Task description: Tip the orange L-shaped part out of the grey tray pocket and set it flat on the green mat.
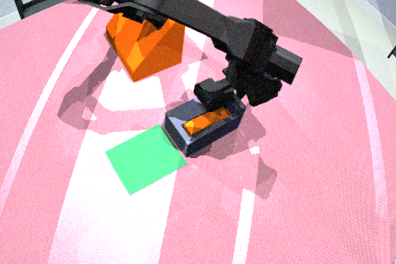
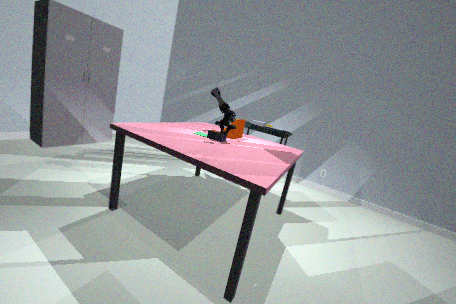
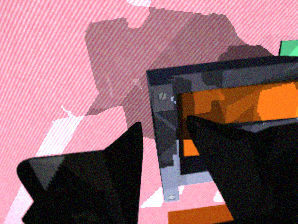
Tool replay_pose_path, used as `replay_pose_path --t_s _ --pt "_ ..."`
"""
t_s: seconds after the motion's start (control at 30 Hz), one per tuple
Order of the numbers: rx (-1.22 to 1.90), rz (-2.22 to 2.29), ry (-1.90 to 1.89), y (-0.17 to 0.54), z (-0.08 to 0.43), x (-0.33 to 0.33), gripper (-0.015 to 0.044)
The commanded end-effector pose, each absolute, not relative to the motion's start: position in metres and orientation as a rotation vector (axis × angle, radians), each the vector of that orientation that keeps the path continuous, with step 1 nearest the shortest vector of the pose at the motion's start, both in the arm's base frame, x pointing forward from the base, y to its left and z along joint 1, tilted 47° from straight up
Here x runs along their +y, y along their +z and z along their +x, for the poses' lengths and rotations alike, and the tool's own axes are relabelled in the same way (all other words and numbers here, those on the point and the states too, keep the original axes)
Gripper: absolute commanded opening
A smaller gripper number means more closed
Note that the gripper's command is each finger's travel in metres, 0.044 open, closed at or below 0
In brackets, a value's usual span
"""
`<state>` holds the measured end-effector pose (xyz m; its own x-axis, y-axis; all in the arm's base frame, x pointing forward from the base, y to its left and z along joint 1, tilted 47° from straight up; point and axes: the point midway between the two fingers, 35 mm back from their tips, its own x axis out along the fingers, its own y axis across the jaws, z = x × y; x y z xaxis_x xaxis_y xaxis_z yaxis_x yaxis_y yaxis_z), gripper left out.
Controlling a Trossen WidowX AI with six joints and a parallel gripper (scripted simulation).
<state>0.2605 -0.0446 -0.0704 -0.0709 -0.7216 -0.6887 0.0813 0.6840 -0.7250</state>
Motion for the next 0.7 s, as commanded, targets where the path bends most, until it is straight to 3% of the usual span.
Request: replay_pose_path --t_s 0.0,0.67 --pt "1.518 -0.564 -0.721 -0.076 0.257 -0.052 0.0180" --pt "1.518 -0.566 -0.723 -0.086 0.255 -0.064 0.0180"
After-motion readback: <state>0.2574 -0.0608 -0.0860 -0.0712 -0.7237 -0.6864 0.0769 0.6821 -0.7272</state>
